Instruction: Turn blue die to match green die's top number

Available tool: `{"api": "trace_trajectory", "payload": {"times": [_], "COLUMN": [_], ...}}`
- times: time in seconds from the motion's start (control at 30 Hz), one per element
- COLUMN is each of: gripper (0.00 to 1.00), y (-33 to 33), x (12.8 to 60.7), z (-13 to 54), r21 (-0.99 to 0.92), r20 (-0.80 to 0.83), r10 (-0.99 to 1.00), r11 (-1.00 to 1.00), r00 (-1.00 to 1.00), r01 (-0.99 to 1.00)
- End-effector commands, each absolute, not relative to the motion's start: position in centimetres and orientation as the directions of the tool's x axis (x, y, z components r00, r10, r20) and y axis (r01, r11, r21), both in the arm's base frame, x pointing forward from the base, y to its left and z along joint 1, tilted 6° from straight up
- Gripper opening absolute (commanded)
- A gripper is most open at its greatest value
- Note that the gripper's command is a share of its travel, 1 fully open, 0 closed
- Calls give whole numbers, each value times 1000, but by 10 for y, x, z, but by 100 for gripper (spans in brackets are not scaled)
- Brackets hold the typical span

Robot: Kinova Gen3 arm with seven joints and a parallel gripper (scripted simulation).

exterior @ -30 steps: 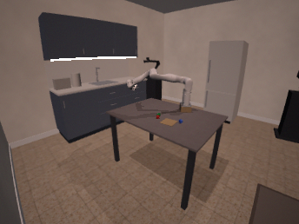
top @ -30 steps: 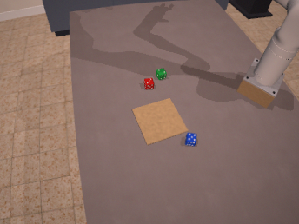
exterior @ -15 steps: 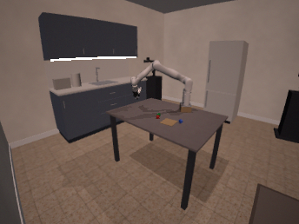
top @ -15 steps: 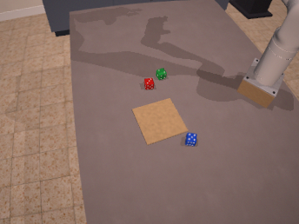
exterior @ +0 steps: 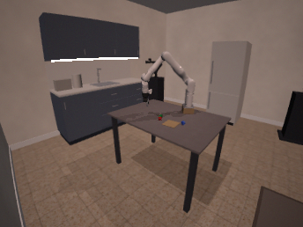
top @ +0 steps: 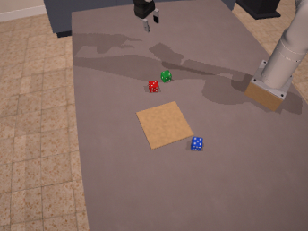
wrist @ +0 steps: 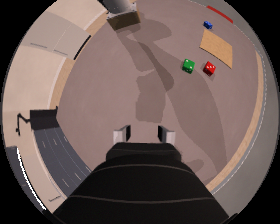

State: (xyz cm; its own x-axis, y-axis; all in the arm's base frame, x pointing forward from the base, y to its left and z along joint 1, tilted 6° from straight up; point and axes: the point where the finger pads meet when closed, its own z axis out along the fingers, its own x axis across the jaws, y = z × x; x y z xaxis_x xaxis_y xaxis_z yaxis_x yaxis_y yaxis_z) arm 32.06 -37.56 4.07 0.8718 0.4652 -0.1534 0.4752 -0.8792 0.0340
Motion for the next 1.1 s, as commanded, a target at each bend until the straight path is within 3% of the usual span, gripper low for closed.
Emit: {"api": "trace_trajectory", "payload": {"times": [0.0,0.27,1.07], "gripper": [100,100,100], "y": [-327,-228,-209], "x": [336,352,353], "z": [65,89,94], "r21": [36,15,13], "r20": [-58,83,107], "r10": [517,611,628], "r11": [-854,-790,-776], "r00": [854,787,770], "r01": [519,612,631]}}
